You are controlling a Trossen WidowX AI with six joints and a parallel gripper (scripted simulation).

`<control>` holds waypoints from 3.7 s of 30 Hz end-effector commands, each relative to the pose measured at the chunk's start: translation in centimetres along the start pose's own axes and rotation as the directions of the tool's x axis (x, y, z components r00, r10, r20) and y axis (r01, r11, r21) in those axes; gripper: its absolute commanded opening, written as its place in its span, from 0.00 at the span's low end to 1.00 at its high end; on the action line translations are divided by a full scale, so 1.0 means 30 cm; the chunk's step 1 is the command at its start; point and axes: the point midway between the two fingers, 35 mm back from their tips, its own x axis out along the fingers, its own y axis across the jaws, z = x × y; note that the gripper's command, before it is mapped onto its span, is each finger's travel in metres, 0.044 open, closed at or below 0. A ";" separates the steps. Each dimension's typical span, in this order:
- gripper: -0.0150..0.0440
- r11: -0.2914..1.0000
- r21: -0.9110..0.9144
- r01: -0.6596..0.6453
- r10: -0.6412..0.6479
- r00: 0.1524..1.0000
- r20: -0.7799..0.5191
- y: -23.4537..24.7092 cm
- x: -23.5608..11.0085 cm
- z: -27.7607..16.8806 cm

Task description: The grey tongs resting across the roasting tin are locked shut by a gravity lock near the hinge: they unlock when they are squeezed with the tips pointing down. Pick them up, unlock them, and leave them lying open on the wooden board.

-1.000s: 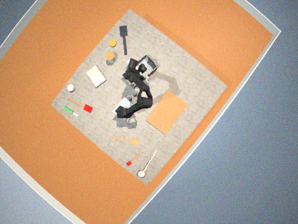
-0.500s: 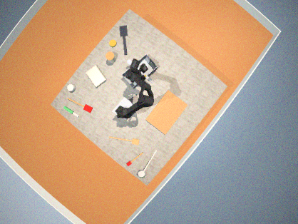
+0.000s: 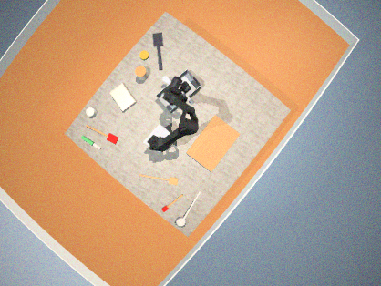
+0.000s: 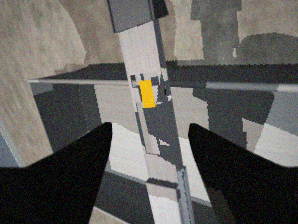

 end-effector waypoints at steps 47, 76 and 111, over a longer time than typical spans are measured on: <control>0.05 1.000 -0.002 -0.004 0.004 1.000 0.007 0.001 0.094 0.012; 0.00 0.997 -0.051 0.065 -0.066 0.998 -0.013 0.124 -0.109 -0.006; 0.00 0.838 -0.261 0.479 -0.495 0.869 0.004 0.104 -0.120 0.015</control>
